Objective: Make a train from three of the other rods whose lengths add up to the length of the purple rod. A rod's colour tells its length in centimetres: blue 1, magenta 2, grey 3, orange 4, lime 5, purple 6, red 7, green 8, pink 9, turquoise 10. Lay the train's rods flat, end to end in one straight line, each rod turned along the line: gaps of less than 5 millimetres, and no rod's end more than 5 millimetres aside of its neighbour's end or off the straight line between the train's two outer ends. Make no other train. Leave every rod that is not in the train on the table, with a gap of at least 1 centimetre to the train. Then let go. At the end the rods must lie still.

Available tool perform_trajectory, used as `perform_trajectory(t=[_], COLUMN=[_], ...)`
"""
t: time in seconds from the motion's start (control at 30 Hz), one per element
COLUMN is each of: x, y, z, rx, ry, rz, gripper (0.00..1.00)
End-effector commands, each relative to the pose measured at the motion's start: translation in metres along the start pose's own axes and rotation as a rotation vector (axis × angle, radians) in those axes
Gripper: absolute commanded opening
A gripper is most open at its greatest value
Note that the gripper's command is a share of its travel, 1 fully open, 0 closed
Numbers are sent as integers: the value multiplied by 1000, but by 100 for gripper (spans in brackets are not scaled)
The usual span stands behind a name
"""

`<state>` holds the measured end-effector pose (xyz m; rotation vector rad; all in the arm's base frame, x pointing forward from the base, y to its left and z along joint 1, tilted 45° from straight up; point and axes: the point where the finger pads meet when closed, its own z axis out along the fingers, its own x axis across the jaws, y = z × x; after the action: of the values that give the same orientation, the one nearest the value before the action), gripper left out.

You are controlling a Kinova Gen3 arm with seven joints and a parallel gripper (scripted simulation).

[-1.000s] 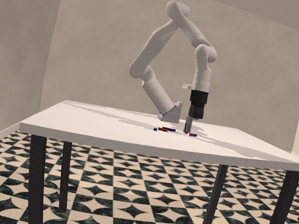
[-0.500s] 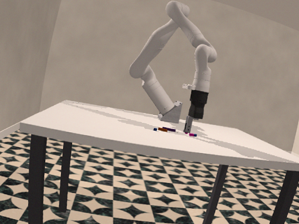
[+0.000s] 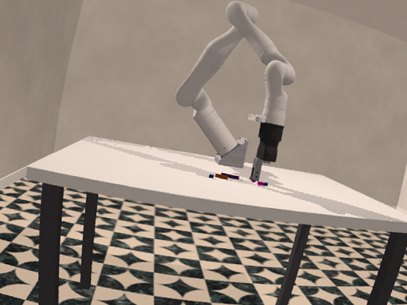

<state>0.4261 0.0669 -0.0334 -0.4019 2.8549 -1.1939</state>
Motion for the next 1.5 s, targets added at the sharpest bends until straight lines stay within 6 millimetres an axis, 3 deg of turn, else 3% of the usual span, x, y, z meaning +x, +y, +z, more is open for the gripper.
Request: perform_trajectory(t=[0.0, 1.47], x=[1, 1], y=[1, 0], z=[2, 2], rx=[0, 0], ry=[1, 1], rz=[-14, -36], gripper=[24, 24])
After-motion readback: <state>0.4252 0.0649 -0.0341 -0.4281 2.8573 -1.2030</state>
